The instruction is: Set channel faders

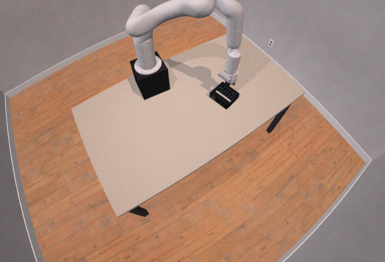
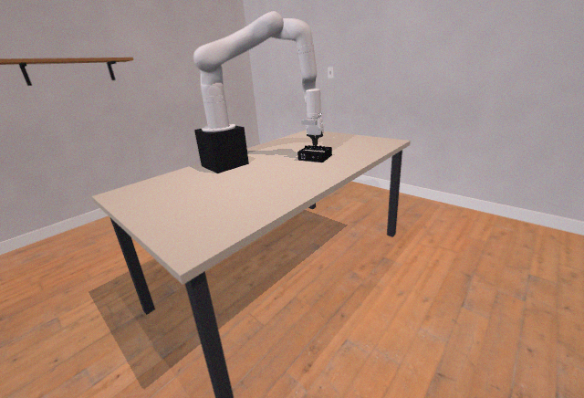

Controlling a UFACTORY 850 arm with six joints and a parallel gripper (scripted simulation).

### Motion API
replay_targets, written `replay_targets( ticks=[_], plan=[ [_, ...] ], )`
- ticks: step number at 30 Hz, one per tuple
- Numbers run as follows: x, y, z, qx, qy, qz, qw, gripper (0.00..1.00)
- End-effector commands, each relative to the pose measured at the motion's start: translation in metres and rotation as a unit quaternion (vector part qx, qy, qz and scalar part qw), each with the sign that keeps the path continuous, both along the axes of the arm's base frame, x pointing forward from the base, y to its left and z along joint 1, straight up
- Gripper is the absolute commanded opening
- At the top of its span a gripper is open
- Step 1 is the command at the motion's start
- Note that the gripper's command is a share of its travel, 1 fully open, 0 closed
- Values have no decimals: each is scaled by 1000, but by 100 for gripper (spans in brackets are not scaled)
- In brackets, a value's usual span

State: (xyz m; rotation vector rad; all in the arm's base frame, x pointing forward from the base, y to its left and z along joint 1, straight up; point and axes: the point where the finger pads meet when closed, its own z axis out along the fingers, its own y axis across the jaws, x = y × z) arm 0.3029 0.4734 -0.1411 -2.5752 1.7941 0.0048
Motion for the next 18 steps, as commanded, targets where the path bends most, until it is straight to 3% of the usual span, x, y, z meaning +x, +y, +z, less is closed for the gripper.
replay_targets(
  ticks=[1, 18],
  plan=[
    [2, -2, 1, 1, 0, 0, 1000, 0],
    [5, -10, 1, 1, 0, 0, 1000, 0]
  ],
)
